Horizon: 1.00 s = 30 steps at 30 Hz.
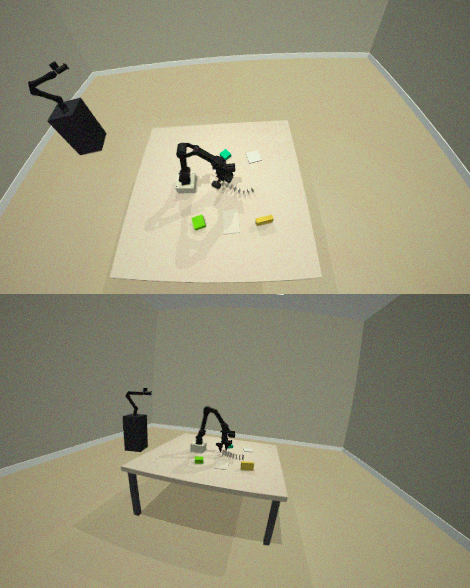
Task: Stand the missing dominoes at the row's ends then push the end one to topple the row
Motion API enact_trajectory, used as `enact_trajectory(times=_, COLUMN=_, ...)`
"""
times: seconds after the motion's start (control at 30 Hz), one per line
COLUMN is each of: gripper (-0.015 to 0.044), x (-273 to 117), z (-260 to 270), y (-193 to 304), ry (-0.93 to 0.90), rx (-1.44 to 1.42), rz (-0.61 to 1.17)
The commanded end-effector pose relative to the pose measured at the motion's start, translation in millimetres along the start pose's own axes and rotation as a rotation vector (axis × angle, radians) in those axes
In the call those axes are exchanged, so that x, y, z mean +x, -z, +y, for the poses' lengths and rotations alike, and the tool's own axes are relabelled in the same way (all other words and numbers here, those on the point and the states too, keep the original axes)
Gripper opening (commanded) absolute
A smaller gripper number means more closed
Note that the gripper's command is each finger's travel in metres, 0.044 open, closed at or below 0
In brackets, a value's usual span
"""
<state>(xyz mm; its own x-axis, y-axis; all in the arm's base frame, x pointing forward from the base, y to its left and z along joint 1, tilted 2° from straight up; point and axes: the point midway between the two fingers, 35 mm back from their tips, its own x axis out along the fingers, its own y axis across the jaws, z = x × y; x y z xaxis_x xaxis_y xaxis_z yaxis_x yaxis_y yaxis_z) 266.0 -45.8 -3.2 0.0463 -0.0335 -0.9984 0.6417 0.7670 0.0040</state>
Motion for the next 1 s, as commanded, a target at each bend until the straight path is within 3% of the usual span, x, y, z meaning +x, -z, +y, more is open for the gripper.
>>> enact_trajectory(times=0.0, gripper=0.0440, x=1, z=0, y=0, ry=-0.003, rx=-0.002, rz=0.002)
enact_trajectory(times=0.1, gripper=0.0440, x=-21, z=3, y=-4, ry=-0.003, rx=-0.002, rz=0.001)
enact_trajectory(times=0.33, gripper=0.0440, x=-123, z=1, y=-2, ry=-0.001, rx=0.000, rz=0.000)
enact_trajectory(times=0.6, gripper=0.0440, x=-130, z=0, y=-1, ry=0.000, rx=0.000, rz=0.000)
enact_trajectory(times=0.7, gripper=0.0361, x=-123, z=1, y=2, ry=-0.001, rx=-0.157, rz=0.000)
enact_trajectory(times=0.97, gripper=0.0151, x=-90, z=2, y=21, ry=-0.004, rx=-0.996, rz=0.001)
